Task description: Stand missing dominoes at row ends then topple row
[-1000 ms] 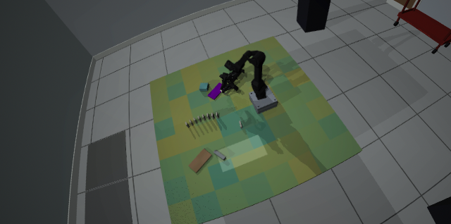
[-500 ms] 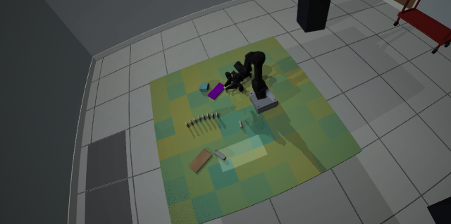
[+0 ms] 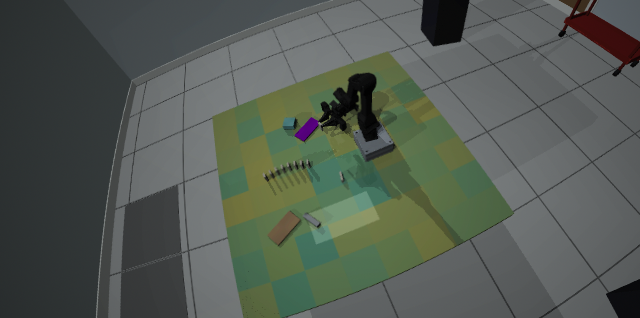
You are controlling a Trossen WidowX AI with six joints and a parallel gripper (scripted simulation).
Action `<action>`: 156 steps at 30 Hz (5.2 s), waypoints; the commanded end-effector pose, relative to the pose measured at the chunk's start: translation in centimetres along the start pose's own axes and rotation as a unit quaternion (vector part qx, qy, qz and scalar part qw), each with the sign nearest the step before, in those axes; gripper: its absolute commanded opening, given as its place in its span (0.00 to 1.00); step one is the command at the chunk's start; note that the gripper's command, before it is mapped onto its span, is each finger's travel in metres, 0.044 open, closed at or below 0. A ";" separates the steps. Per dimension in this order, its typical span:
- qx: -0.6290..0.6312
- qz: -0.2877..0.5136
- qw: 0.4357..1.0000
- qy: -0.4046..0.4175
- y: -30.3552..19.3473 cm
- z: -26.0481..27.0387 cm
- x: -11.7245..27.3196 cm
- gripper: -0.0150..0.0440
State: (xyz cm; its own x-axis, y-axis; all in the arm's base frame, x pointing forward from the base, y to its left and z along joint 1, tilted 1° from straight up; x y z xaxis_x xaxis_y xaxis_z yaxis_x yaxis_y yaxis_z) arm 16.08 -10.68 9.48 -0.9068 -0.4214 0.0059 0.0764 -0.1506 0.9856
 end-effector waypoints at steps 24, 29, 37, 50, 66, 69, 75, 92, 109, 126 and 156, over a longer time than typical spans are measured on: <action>-0.042 0.019 0.999 -0.004 -3.4 -1.6 -0.4 0.44; -0.036 0.018 0.999 -0.003 -4.1 -2.0 -0.4 0.44; -0.027 0.016 0.999 -0.002 -5.3 -2.5 -0.5 0.44; -0.013 0.013 1.000 0.001 -7.2 -2.8 -0.6 0.44; 0.003 0.010 1.000 0.004 -9.4 -2.6 -0.6 0.44; 0.007 0.010 1.000 0.005 -9.8 -2.5 -0.6 0.44; 0.013 0.009 1.000 0.006 -10.5 -2.1 -0.7 0.44; 0.014 0.009 1.000 0.006 -10.7 -2.0 -0.7 0.61; 0.016 0.009 1.000 0.005 -8.4 -2.0 -0.6 1.00; -0.024 0.114 0.993 -0.001 -5.4 -4.5 -5.2 1.00; -0.013 0.619 0.773 -0.141 1.6 -1.5 -9.8 1.00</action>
State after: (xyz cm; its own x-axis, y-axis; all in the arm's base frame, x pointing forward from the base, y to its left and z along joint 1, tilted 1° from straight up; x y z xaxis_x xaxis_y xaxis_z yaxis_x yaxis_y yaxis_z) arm 26.97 -10.17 4.12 -0.5078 -0.2831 0.8137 0.8452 0.0188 0.5340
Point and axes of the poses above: the point midway between the two fingers, 35 mm back from their tips, its own x axis back along the fingers, its own z axis across the jaws, y = z × x, the point moved 5 cm from there along x, back along the fingers, and after that the axes turned 12 degrees about -x, right-handed, at the moved point
